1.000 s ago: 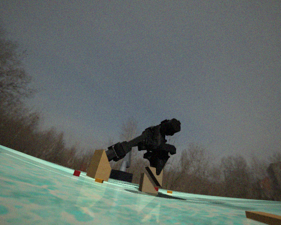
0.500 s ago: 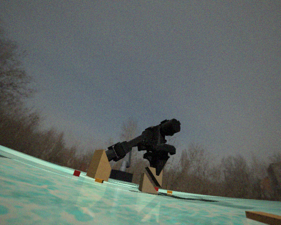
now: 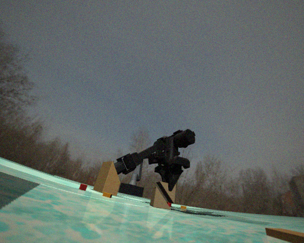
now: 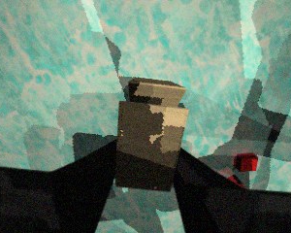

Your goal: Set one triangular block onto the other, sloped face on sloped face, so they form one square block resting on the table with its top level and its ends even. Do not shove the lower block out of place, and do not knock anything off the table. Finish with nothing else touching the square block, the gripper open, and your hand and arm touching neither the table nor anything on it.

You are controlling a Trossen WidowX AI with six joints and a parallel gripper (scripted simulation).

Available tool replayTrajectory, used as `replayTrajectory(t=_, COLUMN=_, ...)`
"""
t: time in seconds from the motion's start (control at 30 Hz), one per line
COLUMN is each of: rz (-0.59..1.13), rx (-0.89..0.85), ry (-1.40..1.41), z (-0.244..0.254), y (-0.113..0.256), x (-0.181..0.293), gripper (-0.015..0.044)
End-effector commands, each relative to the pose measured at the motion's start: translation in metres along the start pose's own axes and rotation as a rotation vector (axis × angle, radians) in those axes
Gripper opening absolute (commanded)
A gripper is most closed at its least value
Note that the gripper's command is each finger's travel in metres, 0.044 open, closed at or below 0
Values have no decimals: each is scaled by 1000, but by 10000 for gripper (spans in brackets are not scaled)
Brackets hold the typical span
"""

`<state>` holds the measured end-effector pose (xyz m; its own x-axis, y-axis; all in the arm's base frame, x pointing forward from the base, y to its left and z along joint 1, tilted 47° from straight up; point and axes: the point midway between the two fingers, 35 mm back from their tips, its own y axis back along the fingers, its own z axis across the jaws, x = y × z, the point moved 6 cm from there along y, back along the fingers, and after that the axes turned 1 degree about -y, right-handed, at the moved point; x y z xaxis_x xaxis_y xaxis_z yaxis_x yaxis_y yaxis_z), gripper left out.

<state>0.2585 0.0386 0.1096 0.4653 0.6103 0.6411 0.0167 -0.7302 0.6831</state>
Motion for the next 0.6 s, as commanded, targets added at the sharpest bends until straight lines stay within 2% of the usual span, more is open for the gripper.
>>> replayTrajectory(t=0.0, rz=3, rx=5, ry=-8, z=-1, y=-3, x=-1, gripper=0)
replayTrajectory(t=0.57, rz=4, rx=5, ry=-7, z=-1, y=-14, x=-5, gripper=0)
